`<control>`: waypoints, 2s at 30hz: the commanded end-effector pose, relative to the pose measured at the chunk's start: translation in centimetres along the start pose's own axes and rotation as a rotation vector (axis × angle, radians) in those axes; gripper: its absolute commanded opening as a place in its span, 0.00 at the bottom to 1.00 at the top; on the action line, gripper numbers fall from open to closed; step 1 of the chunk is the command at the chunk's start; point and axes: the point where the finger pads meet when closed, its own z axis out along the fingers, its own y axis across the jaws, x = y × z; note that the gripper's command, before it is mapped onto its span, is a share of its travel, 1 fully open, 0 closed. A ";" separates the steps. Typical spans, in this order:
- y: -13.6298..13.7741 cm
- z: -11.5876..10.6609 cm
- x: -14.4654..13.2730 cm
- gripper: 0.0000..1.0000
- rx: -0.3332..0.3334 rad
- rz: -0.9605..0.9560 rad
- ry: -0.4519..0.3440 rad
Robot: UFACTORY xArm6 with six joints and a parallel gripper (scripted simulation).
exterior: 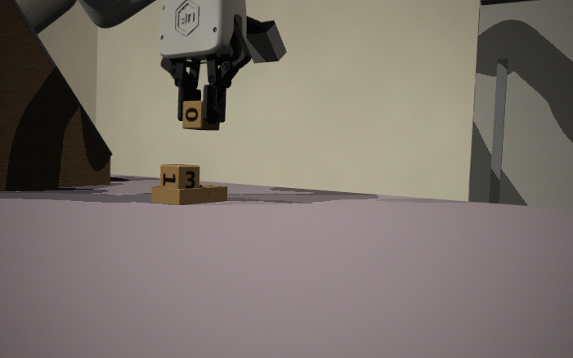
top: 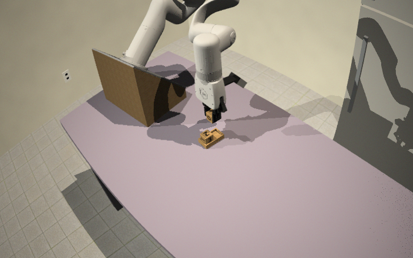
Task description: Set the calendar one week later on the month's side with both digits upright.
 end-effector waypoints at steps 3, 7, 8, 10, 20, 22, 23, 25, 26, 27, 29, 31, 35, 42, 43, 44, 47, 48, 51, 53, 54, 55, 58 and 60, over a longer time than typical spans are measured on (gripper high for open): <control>0.2 1.8 0.0 0.29 -0.003 -0.001 0.000; 0.2 2.3 0.0 0.29 -0.003 -0.001 0.000; 0.2 2.6 0.0 0.29 -0.003 -0.001 0.000; 0.2 3.0 0.0 0.29 -0.003 -0.001 0.000; 0.2 3.7 0.1 0.29 -0.003 -0.001 0.000; 0.2 3.7 0.1 0.29 -0.003 -0.001 0.000; 0.2 3.7 0.1 0.29 -0.003 -0.001 0.000; 0.2 3.7 0.1 0.29 -0.003 -0.001 0.000; 0.2 3.7 0.1 0.29 -0.003 -0.001 0.000; 0.2 3.7 0.1 0.29 -0.003 -0.001 0.000; 0.2 3.7 0.1 0.29 -0.003 -0.001 0.000; 0.2 3.7 0.1 0.29 -0.003 -0.001 0.000; 0.2 3.7 0.1 0.29 -0.003 -0.001 0.000; 0.2 3.7 0.1 0.29 -0.003 -0.001 0.000; 0.2 3.7 0.1 0.29 -0.003 -0.001 0.000; 0.2 3.7 0.1 0.29 -0.003 -0.001 0.000; 0.2 3.7 0.1 0.29 -0.003 -0.001 0.000; 0.2 3.7 0.1 0.29 -0.003 -0.001 0.000; 0.2 3.7 0.1 0.29 -0.003 -0.001 0.000; 0.2 3.7 0.1 0.29 -0.003 -0.001 0.000; 0.2 3.7 0.1 0.29 -0.003 -0.001 0.000; 0.2 3.7 0.1 0.29 -0.003 -0.001 0.000; 0.2 3.7 0.1 0.29 -0.003 -0.001 0.000; 0.2 3.7 0.1 0.29 -0.003 -0.001 0.000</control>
